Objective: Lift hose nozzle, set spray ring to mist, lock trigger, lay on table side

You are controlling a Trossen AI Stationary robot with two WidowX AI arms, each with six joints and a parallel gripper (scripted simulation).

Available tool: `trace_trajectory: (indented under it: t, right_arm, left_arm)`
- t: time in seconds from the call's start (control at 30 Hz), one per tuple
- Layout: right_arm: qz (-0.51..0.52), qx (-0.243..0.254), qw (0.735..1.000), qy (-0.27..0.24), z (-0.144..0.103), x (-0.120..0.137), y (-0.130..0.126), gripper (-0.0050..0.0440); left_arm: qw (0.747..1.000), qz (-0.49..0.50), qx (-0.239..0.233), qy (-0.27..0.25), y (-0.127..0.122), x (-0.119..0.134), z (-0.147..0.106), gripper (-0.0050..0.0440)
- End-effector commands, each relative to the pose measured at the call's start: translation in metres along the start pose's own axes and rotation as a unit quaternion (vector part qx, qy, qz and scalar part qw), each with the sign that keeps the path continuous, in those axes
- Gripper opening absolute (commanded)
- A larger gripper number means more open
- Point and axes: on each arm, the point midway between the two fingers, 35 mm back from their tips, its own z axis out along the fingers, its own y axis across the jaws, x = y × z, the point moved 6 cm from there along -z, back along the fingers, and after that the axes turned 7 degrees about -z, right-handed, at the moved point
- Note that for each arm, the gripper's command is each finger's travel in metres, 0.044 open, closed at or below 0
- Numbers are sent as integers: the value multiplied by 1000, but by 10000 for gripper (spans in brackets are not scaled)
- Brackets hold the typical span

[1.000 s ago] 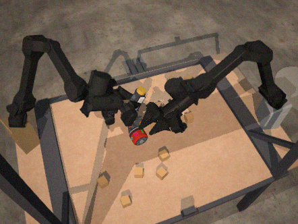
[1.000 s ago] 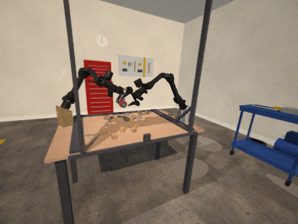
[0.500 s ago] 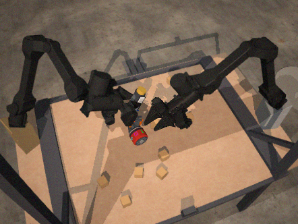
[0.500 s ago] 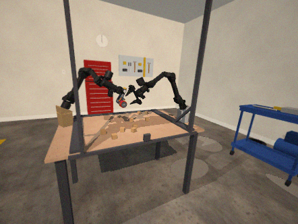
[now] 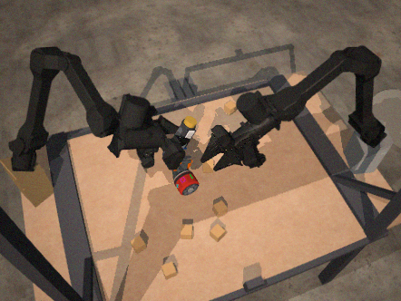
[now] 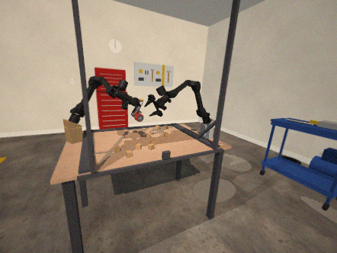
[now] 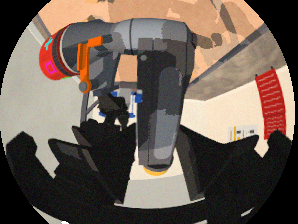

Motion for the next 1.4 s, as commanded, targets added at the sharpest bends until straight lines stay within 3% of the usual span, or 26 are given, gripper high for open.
trace_trajectory:
  t: [0.0,0.27,1.37]
  right_arm:
    - [-2,16,1000,4,-13,3,-11,407]
    - [-2,16,1000,3,-26,3,-10,407]
    - [-2,15,1000,2,-24,3,-10,407]
  left_arm:
    - [1000,-22,-7,9,-2,13,-4,165]
    - [1000,-22,-7,9,-2,13,-4,165]
    - [1000,-22,-7,9,-1,12,-4,165]
